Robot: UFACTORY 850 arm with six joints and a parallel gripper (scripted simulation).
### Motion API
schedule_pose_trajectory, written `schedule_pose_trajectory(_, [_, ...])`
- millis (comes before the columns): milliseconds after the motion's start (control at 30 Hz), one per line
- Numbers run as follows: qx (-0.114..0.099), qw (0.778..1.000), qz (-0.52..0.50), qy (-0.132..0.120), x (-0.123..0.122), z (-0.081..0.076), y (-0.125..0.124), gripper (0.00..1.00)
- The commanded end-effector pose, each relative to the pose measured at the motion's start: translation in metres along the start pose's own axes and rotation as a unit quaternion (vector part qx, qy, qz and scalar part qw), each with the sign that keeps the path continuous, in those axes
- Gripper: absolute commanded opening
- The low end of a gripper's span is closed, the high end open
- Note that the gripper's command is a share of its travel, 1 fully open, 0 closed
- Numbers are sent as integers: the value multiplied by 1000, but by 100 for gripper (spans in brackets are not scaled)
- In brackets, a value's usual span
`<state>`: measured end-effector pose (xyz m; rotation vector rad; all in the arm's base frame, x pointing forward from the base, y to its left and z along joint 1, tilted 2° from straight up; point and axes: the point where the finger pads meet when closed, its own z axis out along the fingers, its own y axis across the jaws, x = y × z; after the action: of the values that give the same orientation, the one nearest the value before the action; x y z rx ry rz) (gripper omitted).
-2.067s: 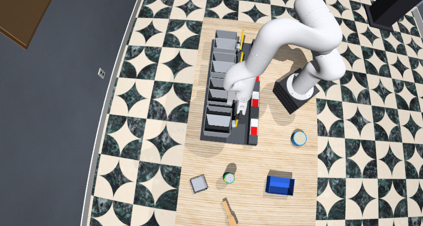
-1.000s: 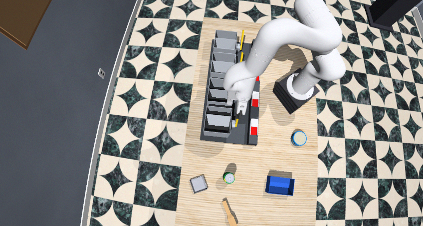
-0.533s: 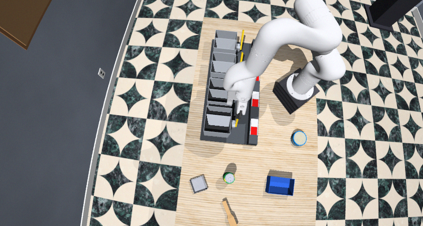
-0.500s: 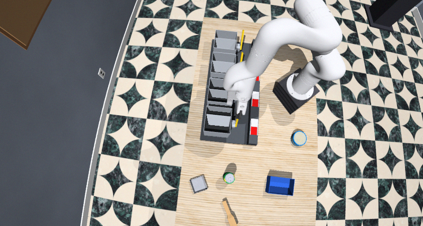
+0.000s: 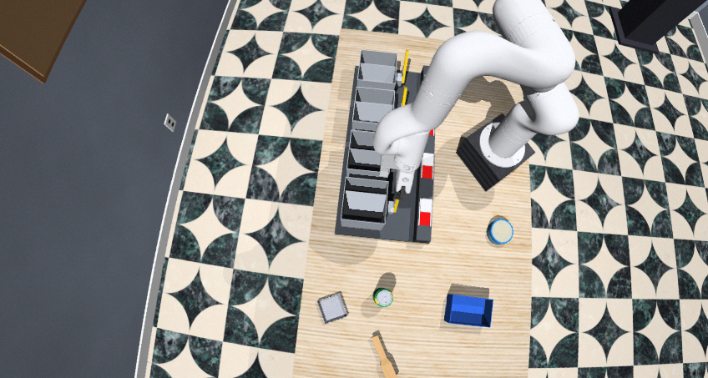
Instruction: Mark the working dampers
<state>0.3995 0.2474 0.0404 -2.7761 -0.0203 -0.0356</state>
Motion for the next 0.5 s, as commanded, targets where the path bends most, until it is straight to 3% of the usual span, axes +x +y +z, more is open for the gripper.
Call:
schedule_pose_trajectory(0, [-7, 1000, 0, 0, 1, 0, -2, 19])
schedule_pose_trajectory(467, [-56, 998, 0, 0, 1, 0, -12, 19])
